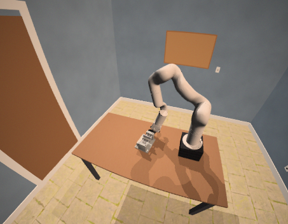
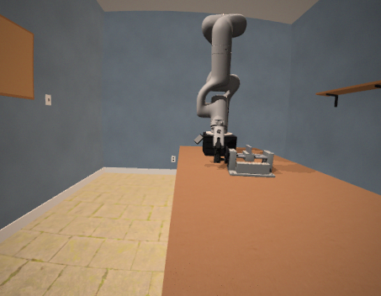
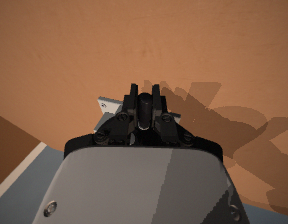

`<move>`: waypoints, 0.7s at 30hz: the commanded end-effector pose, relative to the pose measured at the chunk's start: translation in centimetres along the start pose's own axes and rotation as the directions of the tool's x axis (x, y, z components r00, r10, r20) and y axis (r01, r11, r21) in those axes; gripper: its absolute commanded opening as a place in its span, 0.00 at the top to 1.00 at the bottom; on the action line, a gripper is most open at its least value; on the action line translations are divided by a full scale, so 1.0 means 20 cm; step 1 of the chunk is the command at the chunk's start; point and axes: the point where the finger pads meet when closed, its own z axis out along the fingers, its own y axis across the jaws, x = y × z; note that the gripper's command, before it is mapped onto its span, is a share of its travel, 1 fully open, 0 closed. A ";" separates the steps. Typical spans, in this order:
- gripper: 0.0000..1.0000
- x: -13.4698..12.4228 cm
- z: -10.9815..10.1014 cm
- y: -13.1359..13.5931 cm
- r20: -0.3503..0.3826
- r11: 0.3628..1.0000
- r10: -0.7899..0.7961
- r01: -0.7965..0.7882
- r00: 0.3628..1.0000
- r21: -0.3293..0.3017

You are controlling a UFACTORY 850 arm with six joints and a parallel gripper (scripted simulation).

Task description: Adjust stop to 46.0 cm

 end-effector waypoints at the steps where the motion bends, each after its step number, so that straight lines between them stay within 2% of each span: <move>1: 0.94 0.00 -0.02 0.02 0.000 1.000 0.000 0.000 1.000 0.001; 21: 0.94 0.00 -0.15 0.04 0.000 1.000 0.000 0.000 1.000 0.001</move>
